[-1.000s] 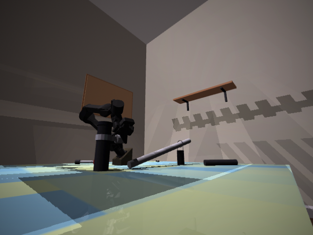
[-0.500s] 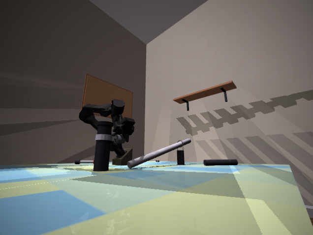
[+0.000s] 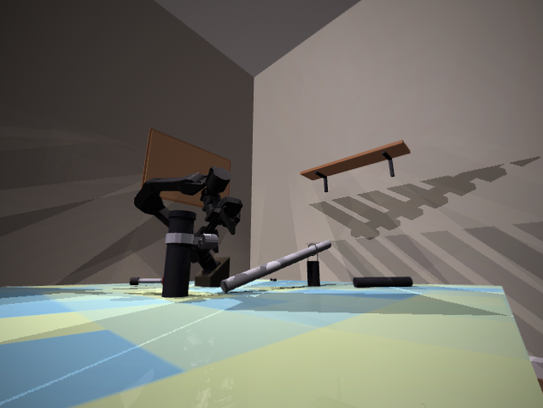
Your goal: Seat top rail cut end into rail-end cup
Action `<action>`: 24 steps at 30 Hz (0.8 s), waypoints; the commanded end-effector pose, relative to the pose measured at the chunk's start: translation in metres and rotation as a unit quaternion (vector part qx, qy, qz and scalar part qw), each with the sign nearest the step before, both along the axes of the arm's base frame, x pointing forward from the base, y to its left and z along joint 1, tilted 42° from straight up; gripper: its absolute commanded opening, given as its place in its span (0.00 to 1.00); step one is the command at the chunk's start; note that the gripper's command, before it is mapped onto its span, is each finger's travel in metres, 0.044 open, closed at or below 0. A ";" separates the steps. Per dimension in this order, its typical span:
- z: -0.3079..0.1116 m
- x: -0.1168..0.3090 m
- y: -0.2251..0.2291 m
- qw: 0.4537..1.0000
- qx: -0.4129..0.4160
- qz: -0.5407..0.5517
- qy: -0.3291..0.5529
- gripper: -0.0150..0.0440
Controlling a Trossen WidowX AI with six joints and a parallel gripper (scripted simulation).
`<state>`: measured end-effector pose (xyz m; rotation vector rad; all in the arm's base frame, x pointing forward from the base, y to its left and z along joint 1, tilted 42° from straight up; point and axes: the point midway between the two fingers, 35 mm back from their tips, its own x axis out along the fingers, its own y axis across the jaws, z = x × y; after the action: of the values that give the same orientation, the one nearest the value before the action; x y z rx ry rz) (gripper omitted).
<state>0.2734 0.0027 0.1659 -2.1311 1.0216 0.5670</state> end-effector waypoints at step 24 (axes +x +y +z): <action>-0.010 -0.022 0.121 0.849 0.314 -0.344 -0.247 1.00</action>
<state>0.2646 0.0720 0.1584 -1.5531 1.0559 0.2528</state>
